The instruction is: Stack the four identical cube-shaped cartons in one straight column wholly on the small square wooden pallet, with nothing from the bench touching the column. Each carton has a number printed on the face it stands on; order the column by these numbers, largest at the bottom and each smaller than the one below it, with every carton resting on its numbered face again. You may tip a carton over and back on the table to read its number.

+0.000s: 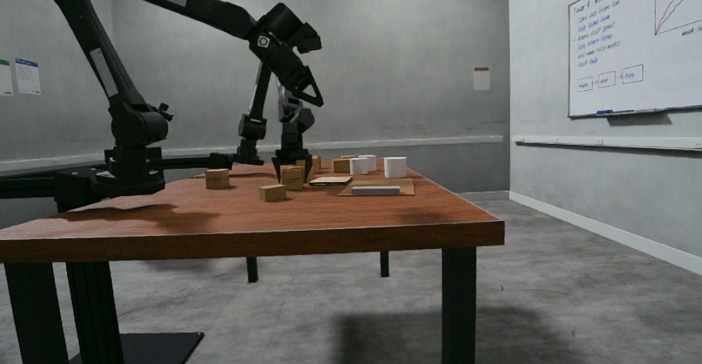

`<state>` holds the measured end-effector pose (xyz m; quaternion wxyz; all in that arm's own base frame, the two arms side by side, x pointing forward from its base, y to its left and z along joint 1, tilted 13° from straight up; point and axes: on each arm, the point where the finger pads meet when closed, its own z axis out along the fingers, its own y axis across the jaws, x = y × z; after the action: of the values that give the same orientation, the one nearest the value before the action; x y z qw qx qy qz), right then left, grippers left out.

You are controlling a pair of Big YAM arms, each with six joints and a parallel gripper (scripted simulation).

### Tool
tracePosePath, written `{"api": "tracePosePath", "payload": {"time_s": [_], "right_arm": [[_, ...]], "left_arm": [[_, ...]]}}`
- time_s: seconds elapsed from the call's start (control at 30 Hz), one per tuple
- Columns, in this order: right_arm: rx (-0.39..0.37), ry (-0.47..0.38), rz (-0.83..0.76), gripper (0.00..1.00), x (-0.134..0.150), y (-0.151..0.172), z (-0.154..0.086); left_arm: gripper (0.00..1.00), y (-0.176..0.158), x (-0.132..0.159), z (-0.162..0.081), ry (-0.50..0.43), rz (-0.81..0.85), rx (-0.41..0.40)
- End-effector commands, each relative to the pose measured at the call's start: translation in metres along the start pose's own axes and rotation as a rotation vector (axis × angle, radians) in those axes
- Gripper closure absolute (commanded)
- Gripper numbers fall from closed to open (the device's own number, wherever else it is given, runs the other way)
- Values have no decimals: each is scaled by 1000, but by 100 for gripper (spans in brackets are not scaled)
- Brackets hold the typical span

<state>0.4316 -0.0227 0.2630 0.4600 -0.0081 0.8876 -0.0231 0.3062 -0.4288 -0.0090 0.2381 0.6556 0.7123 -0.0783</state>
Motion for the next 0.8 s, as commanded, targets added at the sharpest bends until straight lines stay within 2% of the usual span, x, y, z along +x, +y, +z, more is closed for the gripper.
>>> {"api": "tracePosePath", "payload": {"time_s": [0.0, 0.17, 0.2, 0.47, 0.5, 0.57, 0.6, 0.73, 0.77], "right_arm": [[6, -52, -9, 0, -29, -3, -8], [6, -52, -9, 0, -29, -3, -8], [6, -52, -9, 0, -29, -3, -8], [6, -52, -9, 0, -29, -3, -8], [6, -52, -9, 0, -29, -3, -8], [6, -52, -9, 0, -29, -3, -8], [6, -52, -9, 0, -29, -3, -8], [6, -52, -9, 0, -29, -3, -8], [6, -52, -9, 0, -29, -3, -8]], "left_arm": [[17, 11, -28, 3, -48, 16, -26], [17, 10, -29, 7, -48, 18, -25], [17, 15, -34, 0, -63, 16, -36], [17, 15, -34, 0, -63, 15, -36], [24, 15, -34, 0, -63, 15, -36], [24, 10, -28, -6, -62, 17, -35], [28, 10, -28, -6, -62, 17, -34], [28, 8, -28, -6, -62, 18, -34], [33, 5, -21, 1, -46, 17, -24]]}}
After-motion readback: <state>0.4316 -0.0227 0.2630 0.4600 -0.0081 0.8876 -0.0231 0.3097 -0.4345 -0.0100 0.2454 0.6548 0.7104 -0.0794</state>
